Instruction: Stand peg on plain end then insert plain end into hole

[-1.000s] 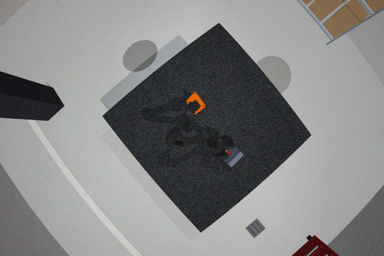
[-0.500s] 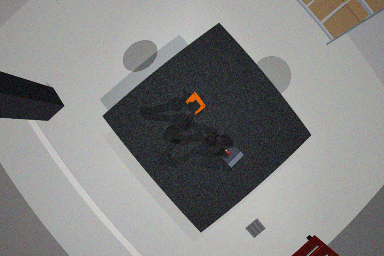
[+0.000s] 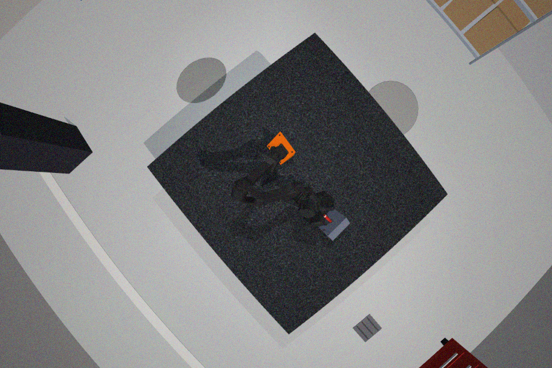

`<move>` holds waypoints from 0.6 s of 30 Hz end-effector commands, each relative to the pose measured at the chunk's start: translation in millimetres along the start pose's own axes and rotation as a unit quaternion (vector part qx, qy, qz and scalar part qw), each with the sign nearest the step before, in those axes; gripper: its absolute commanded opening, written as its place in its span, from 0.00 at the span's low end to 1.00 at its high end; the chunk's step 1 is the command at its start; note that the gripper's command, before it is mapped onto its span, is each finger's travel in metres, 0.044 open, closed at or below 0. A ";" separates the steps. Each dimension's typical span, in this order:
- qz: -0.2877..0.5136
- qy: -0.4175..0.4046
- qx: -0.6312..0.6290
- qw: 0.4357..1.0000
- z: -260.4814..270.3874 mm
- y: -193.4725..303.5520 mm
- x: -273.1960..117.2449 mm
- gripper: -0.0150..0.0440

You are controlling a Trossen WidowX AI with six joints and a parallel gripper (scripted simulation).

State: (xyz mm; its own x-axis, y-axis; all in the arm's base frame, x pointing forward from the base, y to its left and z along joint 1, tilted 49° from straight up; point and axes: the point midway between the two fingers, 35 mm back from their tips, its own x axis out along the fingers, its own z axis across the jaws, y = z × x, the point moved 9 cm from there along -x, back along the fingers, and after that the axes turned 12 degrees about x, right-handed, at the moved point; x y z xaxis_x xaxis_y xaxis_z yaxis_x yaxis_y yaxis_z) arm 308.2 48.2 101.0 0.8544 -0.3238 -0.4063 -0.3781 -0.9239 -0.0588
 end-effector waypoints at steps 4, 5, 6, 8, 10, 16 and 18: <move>0.002 -0.002 0.000 1.000 1.0 0.3 -8.6 1.00; 0.002 -0.002 0.000 1.000 0.9 0.1 -9.7 1.00; 0.002 -0.002 0.000 1.000 0.8 0.0 -10.8 1.00; 0.002 -0.002 0.000 1.000 0.6 -0.3 -13.0 1.00; 0.002 -0.002 0.000 1.000 0.4 -0.5 -15.2 1.00; 0.002 -0.002 0.000 1.000 -0.1 -1.3 -21.7 1.00; 0.002 -0.002 0.000 1.000 -0.3 -1.6 -23.9 1.00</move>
State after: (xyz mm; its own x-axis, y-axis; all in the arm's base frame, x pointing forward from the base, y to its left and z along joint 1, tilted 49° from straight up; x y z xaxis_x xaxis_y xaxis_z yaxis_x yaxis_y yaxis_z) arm 292.9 56.5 110.9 0.8551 -0.3215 -0.4067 -0.3759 -0.9248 -0.0593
